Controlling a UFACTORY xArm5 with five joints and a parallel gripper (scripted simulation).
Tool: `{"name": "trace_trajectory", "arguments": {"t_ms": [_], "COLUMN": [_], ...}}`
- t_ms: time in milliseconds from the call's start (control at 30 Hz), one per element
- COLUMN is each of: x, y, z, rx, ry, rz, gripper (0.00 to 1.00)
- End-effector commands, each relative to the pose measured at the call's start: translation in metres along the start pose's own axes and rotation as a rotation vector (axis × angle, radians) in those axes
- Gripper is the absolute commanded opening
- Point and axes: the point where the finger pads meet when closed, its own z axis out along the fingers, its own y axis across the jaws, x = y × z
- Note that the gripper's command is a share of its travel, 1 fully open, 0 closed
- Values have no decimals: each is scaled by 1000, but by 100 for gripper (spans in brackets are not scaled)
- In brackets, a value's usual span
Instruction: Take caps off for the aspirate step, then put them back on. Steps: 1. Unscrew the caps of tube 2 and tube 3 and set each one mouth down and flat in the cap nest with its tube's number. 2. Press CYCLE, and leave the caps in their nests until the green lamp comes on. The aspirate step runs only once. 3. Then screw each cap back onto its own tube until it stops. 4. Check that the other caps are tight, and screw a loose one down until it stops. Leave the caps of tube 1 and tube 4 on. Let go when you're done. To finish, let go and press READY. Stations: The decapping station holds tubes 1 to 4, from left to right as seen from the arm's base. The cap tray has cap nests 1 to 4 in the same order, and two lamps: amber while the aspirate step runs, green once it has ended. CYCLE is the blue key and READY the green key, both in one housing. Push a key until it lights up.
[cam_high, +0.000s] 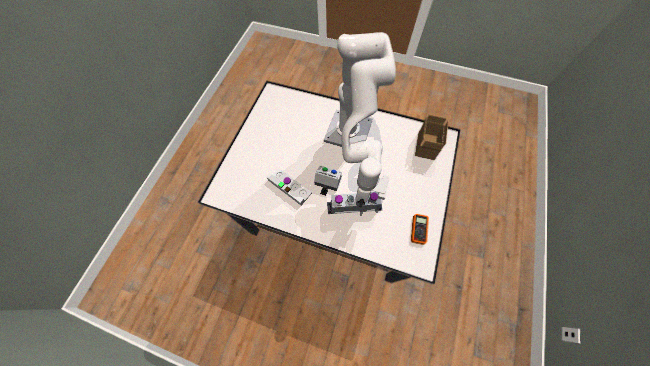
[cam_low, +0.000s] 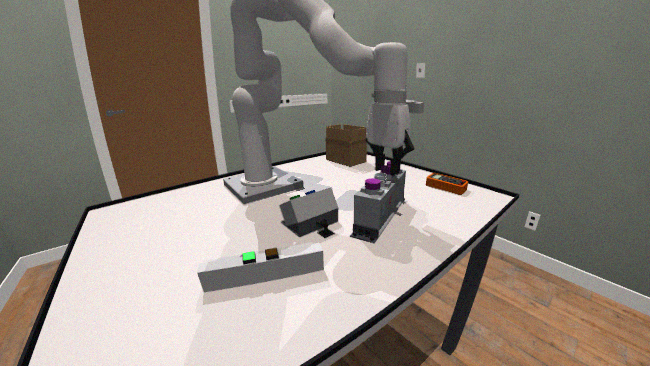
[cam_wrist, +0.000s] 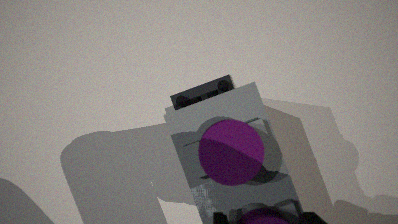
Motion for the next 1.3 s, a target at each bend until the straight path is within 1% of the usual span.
{"name": "trace_trajectory", "arguments": {"t_ms": [0,133,200,700,767,933,1167,1200,1267], "x": [1,1,1,1,1,1,1,1,1], "y": [1,1,1,1,1,1,1,1,1], "z": [-2,-2,-2,-2,-2,-2,-2,-2,-2], "rx": [-7,-6,-6,-4,-4,-3,-3,-3,-3], "ry": [-7,-7,-7,-9,-9,-10,-10,-10,-10], "rz": [-193,-353,-353,-953,-953,-1131,-1131,-1131,-1131], "gripper": [46,46,46,46,46,46,46,0,0]}}
